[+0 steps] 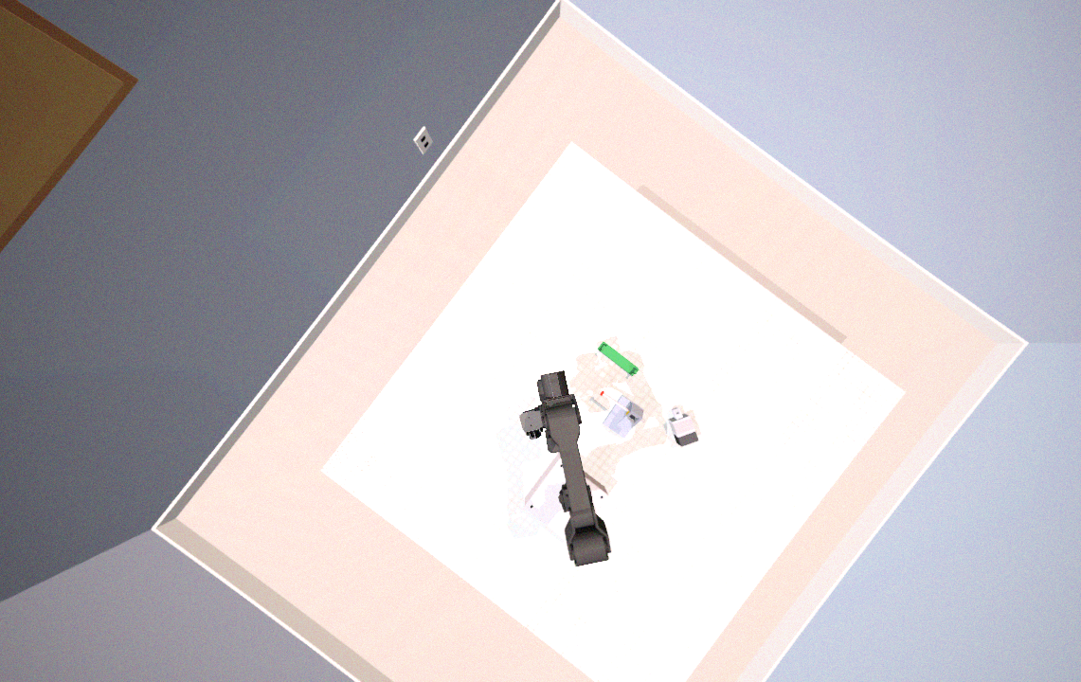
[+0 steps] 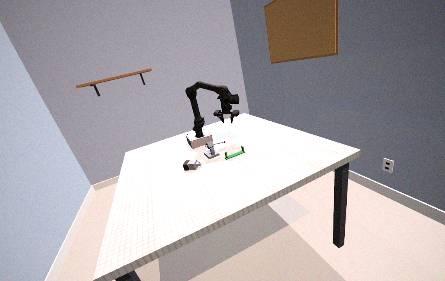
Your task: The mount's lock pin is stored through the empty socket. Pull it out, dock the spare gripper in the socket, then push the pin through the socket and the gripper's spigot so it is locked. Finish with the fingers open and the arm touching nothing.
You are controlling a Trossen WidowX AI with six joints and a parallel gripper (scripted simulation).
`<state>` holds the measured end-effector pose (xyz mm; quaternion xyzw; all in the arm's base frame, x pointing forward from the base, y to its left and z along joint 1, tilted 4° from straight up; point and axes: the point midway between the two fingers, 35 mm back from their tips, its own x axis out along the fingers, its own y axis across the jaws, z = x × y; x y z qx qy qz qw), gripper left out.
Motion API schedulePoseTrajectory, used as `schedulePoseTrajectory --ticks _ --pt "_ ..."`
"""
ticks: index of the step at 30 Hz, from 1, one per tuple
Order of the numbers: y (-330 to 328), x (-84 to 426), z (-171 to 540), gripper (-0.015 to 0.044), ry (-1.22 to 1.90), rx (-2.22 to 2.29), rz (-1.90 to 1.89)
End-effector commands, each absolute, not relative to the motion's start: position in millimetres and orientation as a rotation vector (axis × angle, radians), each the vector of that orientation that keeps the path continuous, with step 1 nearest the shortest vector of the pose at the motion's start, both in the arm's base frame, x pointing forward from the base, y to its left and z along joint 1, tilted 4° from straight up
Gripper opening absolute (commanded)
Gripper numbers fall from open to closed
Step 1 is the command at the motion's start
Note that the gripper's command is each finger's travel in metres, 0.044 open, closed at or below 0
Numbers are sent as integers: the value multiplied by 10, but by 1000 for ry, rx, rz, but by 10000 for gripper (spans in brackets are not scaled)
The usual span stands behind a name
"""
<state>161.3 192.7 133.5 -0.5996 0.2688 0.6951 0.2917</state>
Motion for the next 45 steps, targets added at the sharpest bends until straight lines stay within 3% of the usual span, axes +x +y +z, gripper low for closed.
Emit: schedulePoseTrajectory --ticks 1,10,19,27,45 --pt "1567 2143 1451 300 887 -1456 1595" --pt "737 2779 1642 300 1104 -1213 1183" --pt "723 2790 1621 300 1106 -1210 1178" --pt "659 2859 963 300 1108 -1212 1178" --pt "668 2872 718 300 1108 -1212 1178"
